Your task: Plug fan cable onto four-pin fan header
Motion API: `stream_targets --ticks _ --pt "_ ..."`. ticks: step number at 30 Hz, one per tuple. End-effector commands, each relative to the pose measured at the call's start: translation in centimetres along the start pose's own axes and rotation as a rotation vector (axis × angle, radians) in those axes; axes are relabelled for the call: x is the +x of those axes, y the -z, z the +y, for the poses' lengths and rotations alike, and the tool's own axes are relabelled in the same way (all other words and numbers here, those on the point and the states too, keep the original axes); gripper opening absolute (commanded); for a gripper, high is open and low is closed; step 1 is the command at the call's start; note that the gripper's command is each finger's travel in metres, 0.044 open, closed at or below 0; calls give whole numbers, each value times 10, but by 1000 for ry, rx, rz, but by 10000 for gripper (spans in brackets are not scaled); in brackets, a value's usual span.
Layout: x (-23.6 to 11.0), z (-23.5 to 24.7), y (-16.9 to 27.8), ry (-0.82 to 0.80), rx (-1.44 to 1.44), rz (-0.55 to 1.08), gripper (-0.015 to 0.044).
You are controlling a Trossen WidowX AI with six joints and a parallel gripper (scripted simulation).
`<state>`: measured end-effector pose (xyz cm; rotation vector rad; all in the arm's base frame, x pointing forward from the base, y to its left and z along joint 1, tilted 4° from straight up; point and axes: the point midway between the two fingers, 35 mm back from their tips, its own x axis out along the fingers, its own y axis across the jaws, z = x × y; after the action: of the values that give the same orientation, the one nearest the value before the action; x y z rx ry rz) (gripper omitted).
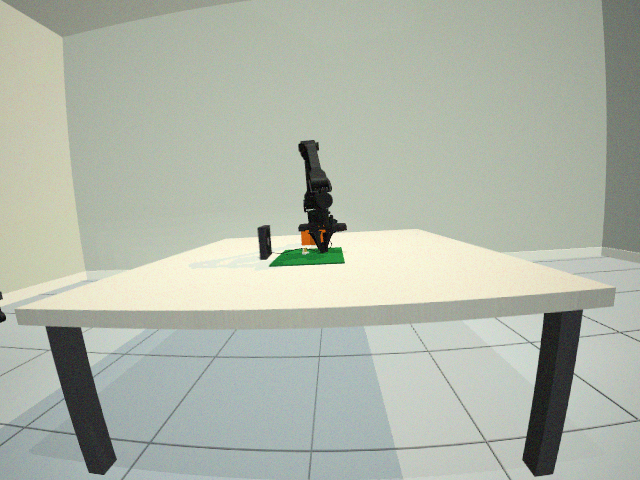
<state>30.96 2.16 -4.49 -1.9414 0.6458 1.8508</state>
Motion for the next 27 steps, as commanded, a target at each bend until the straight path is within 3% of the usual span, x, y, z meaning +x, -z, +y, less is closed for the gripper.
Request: stream_targets --ticks 1,5,10,16,27 --pt "0 0 0 0 0 0 20" --pt "-3 0 0 0 0 0 0" --pt "-50 0 1 2 -4 -7 0" --pt "-49 1 1 1 19 -7 0" --pt "-49 8 7 0 397 -7 0"
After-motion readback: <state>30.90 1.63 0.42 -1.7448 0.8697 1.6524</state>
